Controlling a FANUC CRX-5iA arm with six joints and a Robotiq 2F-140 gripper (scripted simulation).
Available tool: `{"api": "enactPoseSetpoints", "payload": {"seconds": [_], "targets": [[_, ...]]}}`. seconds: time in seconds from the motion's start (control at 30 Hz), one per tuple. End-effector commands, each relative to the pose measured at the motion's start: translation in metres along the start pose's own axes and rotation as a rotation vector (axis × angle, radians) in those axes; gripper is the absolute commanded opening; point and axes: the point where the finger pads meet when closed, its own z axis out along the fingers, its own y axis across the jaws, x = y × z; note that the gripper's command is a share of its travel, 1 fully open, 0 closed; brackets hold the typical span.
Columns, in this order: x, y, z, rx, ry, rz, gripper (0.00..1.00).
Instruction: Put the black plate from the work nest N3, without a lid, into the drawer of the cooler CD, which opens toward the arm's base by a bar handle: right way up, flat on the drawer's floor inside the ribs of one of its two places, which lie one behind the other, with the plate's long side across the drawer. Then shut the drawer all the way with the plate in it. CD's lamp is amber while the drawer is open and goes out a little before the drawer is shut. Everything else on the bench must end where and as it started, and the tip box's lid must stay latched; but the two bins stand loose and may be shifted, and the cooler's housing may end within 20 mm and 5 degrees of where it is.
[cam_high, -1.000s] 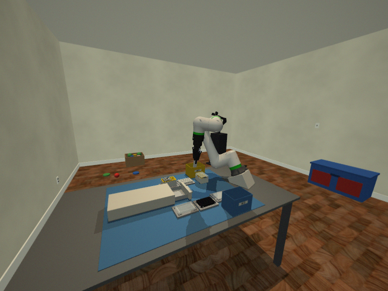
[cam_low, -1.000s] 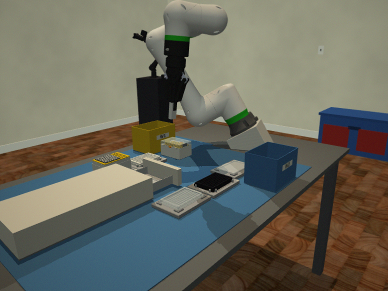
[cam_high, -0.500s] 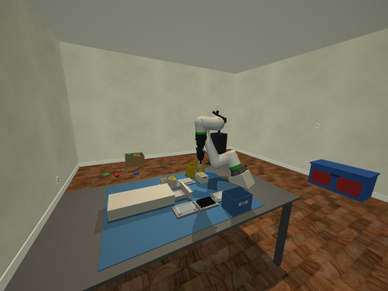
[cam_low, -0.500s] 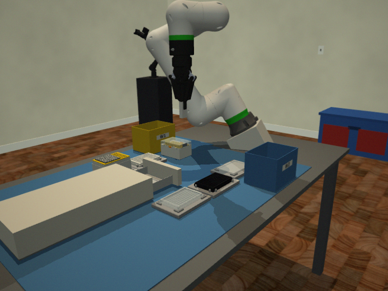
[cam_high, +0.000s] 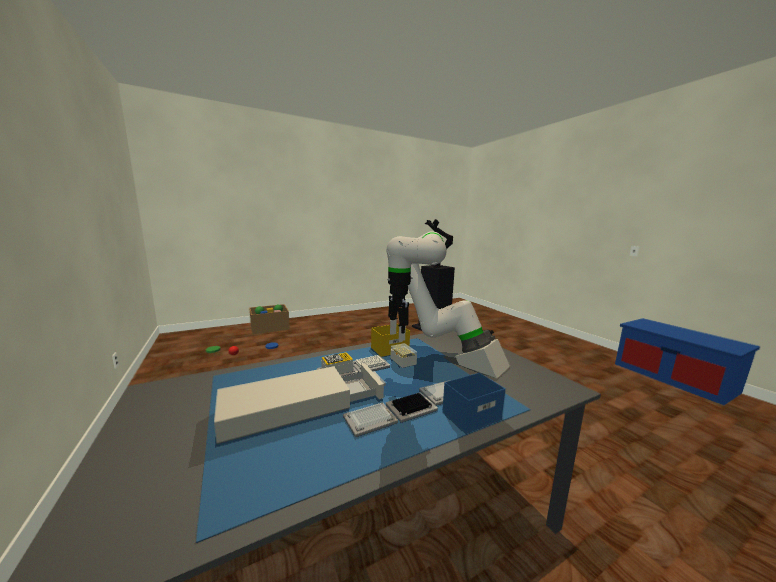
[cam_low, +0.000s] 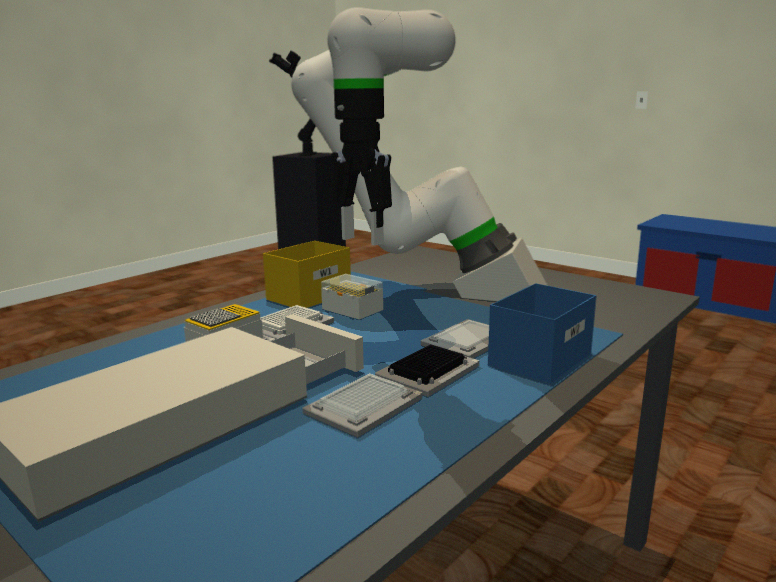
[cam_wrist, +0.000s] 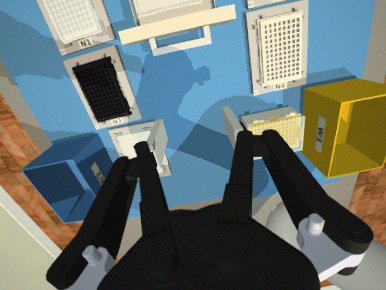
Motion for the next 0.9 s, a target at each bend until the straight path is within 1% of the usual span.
{"api": "enactPoseSetpoints", "payload": {"seconds": [0.0,0.4,0.47,0.87], "targets": [[0.008,0.000,0.010,0.000,0.000,0.000,0.87],[0.039,-0.001,0.047,0.000,0.000,0.000,0.87],[0.039,-0.001,0.047,0.000,0.000,0.000,0.87],[0.070,-0.002,0.084,0.000,0.000,0.000,0.87]]}}
